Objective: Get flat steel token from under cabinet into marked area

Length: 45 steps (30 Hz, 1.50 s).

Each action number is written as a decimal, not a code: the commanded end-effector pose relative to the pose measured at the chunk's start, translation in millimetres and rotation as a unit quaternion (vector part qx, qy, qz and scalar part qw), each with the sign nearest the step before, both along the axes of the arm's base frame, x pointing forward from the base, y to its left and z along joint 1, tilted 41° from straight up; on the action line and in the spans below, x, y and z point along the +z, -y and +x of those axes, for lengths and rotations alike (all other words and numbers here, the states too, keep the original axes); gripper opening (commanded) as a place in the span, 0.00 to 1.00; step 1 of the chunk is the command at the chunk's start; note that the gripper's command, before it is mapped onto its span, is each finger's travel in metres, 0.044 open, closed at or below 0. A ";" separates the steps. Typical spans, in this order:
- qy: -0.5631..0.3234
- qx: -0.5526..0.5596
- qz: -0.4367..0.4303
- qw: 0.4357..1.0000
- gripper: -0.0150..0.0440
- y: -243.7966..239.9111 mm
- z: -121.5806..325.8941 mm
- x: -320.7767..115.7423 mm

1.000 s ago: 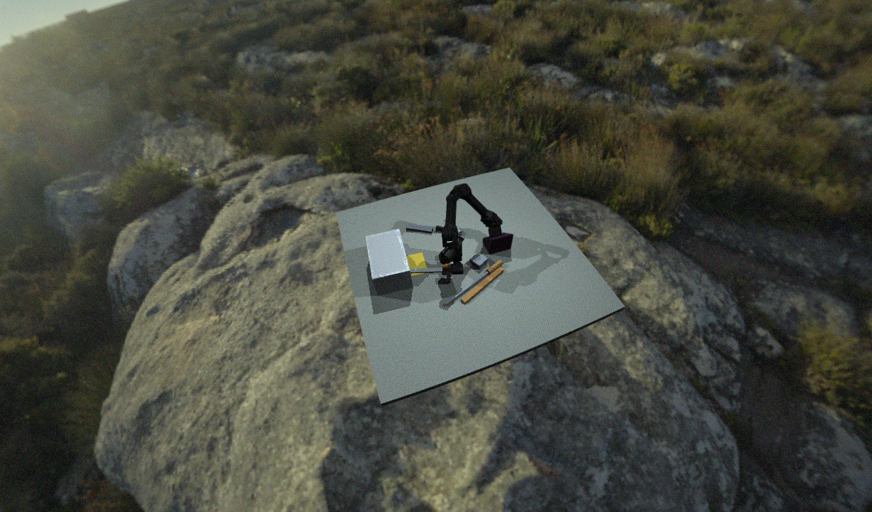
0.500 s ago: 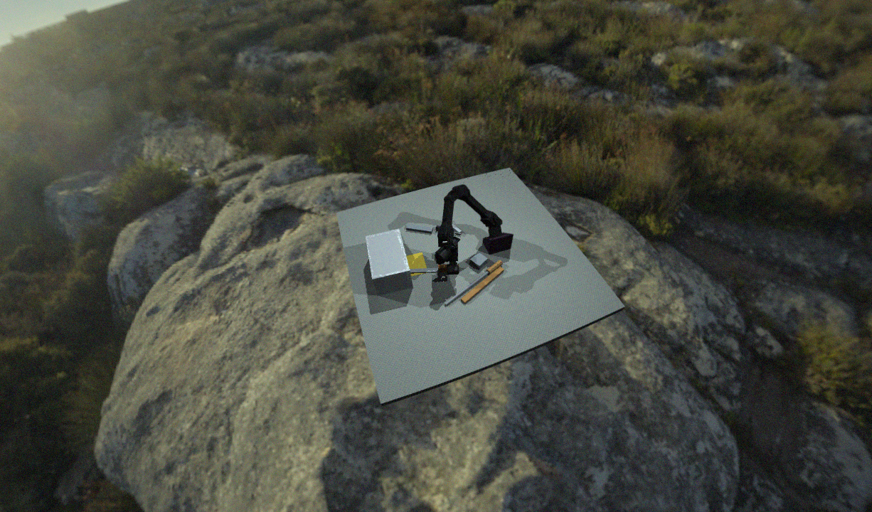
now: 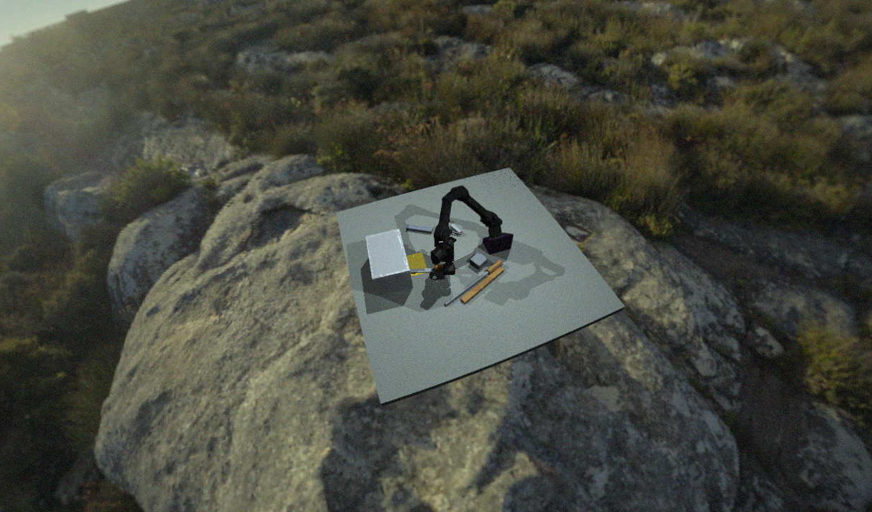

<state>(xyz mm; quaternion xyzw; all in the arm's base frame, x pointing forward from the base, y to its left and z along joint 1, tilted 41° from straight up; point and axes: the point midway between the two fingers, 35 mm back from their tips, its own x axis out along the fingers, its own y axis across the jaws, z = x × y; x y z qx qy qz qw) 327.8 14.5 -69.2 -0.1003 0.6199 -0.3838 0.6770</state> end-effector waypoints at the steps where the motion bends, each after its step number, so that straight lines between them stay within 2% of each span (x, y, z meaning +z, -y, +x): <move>1: 0.001 -0.001 0.002 1.000 0.25 2.5 8.0 1.5; 45: 0.002 -0.001 0.001 1.000 0.25 18.7 54.4 12.8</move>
